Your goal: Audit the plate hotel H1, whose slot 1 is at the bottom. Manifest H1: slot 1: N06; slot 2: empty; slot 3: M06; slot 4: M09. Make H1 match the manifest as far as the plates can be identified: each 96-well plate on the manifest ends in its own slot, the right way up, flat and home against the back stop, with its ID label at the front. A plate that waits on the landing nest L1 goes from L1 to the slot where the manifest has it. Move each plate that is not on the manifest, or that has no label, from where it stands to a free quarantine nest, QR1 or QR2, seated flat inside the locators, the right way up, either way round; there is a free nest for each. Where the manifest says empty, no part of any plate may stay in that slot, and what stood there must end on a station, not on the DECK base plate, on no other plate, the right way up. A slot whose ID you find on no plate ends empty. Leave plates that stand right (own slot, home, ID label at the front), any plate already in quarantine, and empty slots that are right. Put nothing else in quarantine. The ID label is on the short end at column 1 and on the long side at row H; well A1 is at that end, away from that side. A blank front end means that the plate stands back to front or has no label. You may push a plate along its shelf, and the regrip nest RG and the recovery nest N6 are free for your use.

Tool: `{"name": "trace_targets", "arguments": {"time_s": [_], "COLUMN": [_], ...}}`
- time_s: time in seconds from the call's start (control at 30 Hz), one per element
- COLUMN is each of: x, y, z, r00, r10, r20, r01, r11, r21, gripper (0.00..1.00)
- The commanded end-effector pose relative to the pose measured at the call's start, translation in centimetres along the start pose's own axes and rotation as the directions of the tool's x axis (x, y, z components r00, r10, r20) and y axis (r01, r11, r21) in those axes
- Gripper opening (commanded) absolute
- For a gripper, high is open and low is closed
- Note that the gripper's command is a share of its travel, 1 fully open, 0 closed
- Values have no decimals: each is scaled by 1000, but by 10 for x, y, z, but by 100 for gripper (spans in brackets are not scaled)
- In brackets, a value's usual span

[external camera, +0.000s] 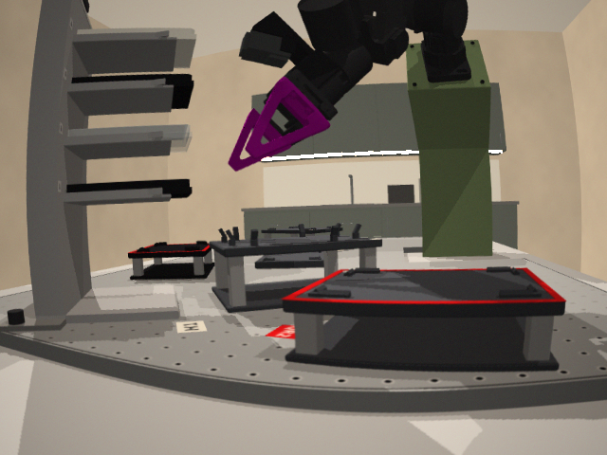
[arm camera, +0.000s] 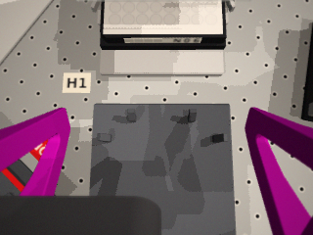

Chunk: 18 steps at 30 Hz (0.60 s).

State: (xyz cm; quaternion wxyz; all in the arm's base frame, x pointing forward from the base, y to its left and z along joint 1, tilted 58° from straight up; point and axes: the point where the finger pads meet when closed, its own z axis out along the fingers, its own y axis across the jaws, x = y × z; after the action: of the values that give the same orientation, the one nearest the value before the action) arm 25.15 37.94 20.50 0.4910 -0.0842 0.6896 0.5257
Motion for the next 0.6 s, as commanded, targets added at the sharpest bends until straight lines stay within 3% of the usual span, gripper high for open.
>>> {"name": "trace_targets", "arguments": {"time_s": [0.0, 0.37, 0.47, 0.57], "x": [14, 26, 20, 21], "y": [-6, -8, -1, -2], "z": [-9, -21, -27, -29], "r00": [1000, 999, 1000, 1000], "r10": [-11, -14, -11, -11], "r20": [-24, -32, -7, -15], "r01": [11, 14, 11, 11], "r11": [1000, 1000, 1000, 1000], "r21": [12, 16, -1, 3], "gripper": [100, 100, 100, 100]}}
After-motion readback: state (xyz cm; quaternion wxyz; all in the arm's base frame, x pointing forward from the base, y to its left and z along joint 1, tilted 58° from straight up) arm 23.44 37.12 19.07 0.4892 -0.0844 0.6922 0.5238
